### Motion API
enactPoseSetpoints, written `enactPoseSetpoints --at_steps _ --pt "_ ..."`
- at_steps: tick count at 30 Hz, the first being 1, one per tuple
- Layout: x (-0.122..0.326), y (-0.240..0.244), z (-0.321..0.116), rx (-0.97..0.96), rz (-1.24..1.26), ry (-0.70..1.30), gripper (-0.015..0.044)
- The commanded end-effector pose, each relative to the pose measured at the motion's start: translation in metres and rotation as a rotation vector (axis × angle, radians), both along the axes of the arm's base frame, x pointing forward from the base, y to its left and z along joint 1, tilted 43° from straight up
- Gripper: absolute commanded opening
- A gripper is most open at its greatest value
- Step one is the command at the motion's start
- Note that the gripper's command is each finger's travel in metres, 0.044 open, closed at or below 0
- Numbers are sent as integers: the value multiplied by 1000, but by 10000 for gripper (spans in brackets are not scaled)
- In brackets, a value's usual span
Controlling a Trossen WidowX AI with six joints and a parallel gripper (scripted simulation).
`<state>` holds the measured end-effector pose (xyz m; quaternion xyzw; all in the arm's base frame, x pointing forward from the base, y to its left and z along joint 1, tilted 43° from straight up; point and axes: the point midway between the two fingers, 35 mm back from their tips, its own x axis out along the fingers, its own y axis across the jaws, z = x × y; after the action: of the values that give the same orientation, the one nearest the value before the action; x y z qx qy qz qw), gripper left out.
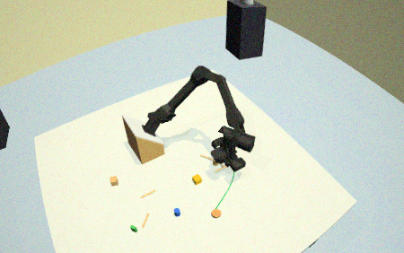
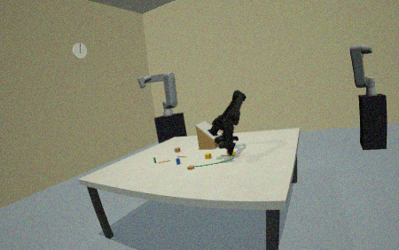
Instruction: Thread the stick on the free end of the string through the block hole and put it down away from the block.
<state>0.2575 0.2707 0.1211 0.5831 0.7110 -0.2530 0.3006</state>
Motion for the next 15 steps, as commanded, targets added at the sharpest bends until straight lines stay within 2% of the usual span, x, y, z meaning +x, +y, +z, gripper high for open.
enactPoseSetpoints --at_steps 1,15 --pt "0 -5 -6 -5 -1 4 0" --pt "4 -18 -20 -7 -1 4 0"
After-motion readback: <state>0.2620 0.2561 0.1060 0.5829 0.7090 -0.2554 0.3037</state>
